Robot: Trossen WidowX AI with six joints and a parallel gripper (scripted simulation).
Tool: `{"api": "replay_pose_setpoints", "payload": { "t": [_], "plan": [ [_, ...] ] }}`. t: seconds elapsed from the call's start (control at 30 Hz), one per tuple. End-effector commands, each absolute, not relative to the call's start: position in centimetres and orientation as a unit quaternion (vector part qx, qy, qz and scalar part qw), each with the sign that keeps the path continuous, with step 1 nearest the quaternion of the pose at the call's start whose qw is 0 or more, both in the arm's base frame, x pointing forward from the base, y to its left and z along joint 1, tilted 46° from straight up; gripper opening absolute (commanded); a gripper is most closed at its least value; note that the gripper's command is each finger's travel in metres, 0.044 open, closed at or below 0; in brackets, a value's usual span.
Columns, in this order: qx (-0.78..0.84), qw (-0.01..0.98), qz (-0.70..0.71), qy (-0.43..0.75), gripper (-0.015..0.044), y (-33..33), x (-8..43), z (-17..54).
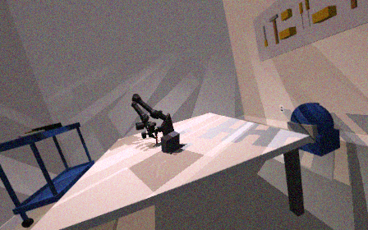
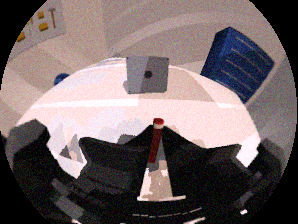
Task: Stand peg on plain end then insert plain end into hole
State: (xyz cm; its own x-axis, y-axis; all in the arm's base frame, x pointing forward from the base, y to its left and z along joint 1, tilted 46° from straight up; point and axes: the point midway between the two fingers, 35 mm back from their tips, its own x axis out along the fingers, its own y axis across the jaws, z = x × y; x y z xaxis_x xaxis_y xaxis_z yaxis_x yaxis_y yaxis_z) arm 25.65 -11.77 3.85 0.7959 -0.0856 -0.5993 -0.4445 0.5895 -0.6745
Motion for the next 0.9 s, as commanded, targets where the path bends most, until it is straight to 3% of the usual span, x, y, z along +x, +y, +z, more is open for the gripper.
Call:
{"api": "replay_pose_setpoints", "payload": {
  "t": [0.0,0.87],
  "plan": [
    [-0.439,0.844,0.116,0.284,0.0051,-11.9,25.3,3.9],
    [-0.423,0.871,0.165,0.188,0.0051,-12.5,23.7,4.2]
  ]
}}
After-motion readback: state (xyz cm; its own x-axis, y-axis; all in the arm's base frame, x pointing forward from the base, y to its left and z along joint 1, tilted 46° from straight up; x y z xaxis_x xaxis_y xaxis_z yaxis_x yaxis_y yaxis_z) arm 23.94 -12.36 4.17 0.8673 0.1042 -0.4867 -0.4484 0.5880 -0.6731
